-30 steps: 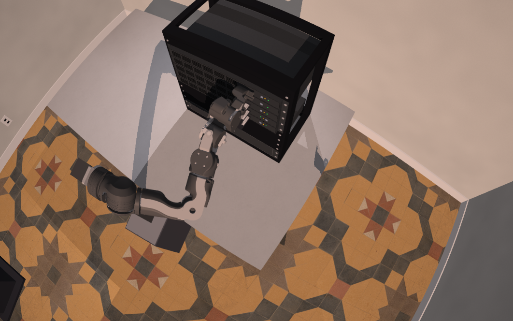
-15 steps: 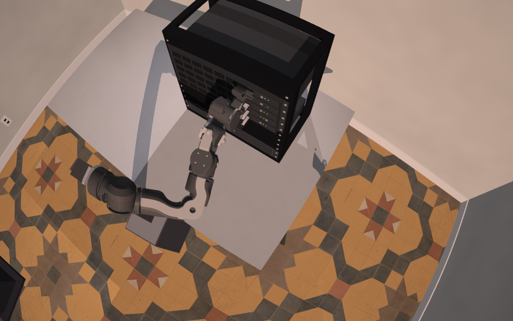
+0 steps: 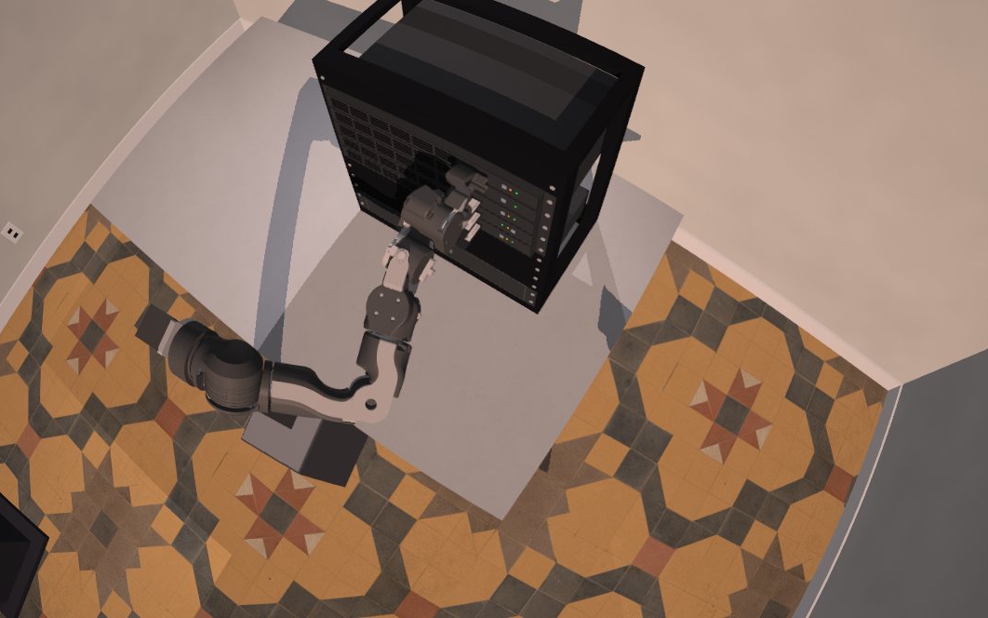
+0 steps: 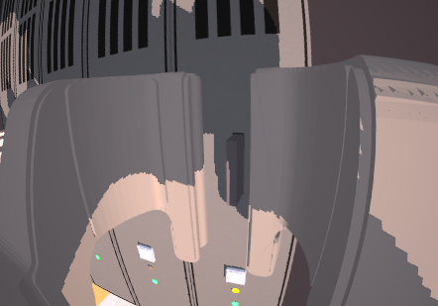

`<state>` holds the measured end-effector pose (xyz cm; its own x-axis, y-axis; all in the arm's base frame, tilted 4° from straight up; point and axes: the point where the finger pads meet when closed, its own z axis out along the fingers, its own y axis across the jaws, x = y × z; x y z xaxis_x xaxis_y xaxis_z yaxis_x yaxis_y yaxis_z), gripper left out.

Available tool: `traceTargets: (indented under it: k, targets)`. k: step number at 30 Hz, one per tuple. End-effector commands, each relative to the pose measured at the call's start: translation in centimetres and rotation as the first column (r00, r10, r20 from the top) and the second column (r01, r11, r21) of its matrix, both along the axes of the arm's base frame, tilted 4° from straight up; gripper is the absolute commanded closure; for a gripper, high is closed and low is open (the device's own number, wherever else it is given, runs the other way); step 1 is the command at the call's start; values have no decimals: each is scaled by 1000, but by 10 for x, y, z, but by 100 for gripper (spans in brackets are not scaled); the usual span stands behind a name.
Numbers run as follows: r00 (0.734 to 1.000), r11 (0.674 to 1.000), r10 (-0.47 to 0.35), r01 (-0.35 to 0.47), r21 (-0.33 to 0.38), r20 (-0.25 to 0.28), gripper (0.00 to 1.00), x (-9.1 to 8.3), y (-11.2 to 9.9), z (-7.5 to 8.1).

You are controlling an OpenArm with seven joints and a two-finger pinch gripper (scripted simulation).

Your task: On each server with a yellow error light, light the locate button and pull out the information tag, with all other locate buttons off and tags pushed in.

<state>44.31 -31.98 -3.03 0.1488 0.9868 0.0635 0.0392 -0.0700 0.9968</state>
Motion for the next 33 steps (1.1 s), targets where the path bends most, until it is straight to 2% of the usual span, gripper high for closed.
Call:
traceTargets:
  k: [1,9,24,25,33]
  targets:
    - [1000,1000,1,-1,0,-3,90,0,1,-1]
    - [1000,1000,-1,1,1,-5,90,8,-2,-2]
    - [1000,1000,0,0,0,-4,90,8,-1,-2]
    - [1000,1000,0,0,0,-4,100,8,-1,-2]
    - [1000,1000,0,0,0,-4,100,8,-1,-2]
